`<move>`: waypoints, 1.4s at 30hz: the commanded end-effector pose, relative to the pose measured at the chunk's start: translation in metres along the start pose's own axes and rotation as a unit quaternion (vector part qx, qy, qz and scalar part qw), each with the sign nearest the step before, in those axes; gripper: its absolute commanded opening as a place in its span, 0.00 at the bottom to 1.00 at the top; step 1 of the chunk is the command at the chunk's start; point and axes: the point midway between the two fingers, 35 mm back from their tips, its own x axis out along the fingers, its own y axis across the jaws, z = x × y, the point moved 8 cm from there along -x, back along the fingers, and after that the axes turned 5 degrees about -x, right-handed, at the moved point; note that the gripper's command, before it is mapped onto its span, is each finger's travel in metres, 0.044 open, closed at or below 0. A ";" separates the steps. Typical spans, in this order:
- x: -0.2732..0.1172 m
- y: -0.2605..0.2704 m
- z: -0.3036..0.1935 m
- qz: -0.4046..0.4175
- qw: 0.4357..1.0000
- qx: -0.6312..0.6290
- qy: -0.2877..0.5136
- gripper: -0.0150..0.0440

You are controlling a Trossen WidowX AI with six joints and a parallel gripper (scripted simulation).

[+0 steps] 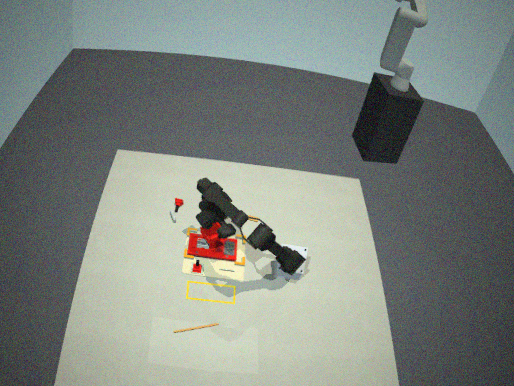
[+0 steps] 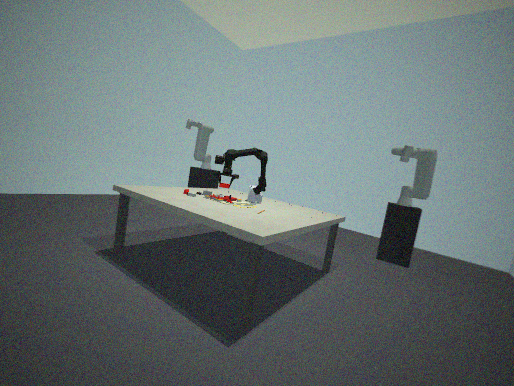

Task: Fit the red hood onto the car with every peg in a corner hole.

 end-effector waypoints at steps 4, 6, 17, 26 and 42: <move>0.000 -0.007 0.009 0.002 0.997 0.078 -0.002 0.25; 0.000 -0.008 0.011 0.002 0.995 0.102 -0.002 0.25; 0.001 -0.019 0.025 0.003 0.973 0.230 -0.002 0.25; 0.002 -0.024 0.033 0.004 0.953 0.304 -0.002 0.25; 0.048 -0.022 0.034 0.005 0.953 0.304 -0.002 0.25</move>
